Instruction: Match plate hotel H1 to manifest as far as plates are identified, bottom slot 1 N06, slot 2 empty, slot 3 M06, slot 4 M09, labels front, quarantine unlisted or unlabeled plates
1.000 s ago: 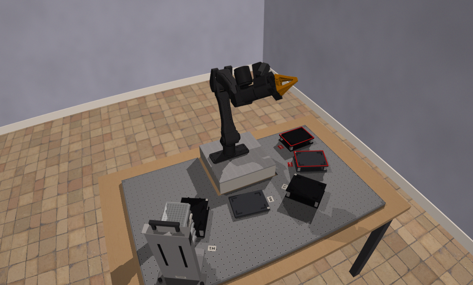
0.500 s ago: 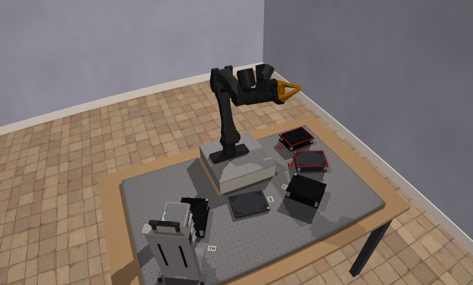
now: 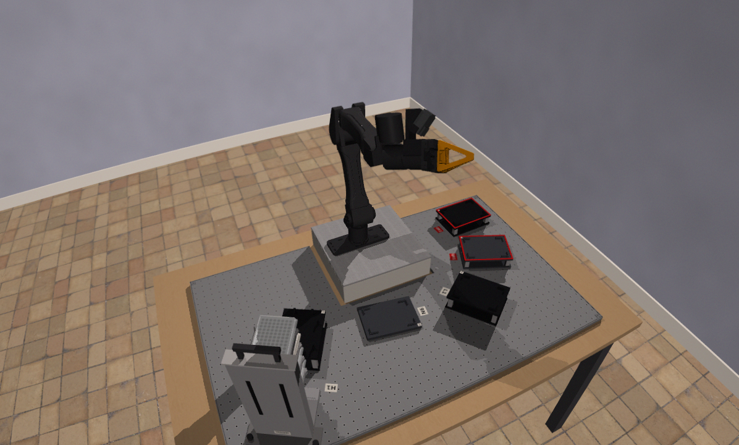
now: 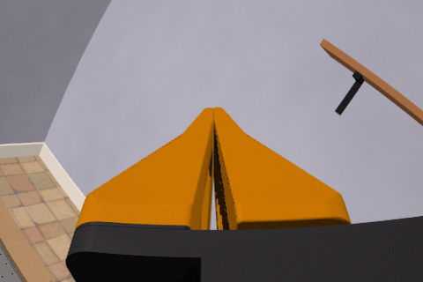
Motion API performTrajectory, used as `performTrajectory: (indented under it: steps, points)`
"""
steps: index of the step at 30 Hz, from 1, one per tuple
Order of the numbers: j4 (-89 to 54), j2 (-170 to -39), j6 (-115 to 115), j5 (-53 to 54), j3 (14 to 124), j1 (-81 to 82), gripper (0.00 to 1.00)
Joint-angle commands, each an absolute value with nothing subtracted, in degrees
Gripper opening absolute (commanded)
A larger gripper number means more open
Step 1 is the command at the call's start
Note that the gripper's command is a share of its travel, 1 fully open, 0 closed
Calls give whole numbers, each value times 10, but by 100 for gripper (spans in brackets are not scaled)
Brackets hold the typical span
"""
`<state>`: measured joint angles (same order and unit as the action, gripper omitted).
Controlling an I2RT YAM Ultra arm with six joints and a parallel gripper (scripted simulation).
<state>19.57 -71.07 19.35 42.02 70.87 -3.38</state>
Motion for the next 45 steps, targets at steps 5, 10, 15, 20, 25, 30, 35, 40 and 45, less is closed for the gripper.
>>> performTrajectory:
  steps: [5,10,15,20,25,30,35,40,45]
  points:
    - [129,-729,174,387,736,-28,0]
    - [77,-735,167,369,752,-25,0]
    - [80,-750,167,368,722,-40,0]
    - [30,-760,157,347,759,-26,0]
    - [-31,-768,146,325,779,-22,0]
    - [-38,-776,146,322,776,-36,0]
    - [-72,-785,140,308,783,-36,0]
    - [-128,-792,130,287,802,-28,0]
    - [-155,-806,125,277,809,-21,0]
